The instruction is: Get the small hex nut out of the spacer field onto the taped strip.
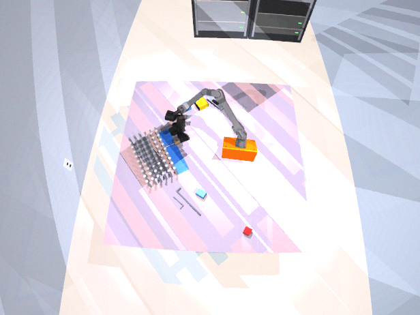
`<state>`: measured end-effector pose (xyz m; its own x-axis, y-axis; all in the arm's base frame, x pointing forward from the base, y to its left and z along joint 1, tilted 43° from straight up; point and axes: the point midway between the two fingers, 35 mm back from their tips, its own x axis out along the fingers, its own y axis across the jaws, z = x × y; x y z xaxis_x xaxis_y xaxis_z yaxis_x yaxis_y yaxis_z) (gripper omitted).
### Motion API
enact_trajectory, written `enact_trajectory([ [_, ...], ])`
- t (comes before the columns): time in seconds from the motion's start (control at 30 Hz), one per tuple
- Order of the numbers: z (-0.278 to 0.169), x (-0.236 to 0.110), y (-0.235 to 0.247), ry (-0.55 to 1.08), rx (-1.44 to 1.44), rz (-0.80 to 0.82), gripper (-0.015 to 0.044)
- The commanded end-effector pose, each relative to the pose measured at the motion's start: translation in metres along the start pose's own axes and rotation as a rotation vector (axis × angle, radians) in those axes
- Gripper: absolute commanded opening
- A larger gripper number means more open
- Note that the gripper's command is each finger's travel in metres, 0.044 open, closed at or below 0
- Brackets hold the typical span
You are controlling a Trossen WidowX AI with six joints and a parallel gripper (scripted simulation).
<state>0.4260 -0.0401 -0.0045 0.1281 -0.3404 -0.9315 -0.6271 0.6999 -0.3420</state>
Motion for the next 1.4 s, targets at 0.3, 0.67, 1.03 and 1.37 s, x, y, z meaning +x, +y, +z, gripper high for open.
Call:
enact_trajectory([
  [0.3, -0.01, -0.004, -0.001, 0.001, -0.001, -0.002, 0.0],
  [0.67, -0.016, -0.006, -0.001, 0.002, -0.001, -0.003, 0.0],
  [1.03, -0.023, -0.007, -0.001, 0.003, -0.001, -0.003, 0.0],
  [1.37, -0.029, -0.009, -0.001, 0.004, -0.001, -0.003, 0.0],
])
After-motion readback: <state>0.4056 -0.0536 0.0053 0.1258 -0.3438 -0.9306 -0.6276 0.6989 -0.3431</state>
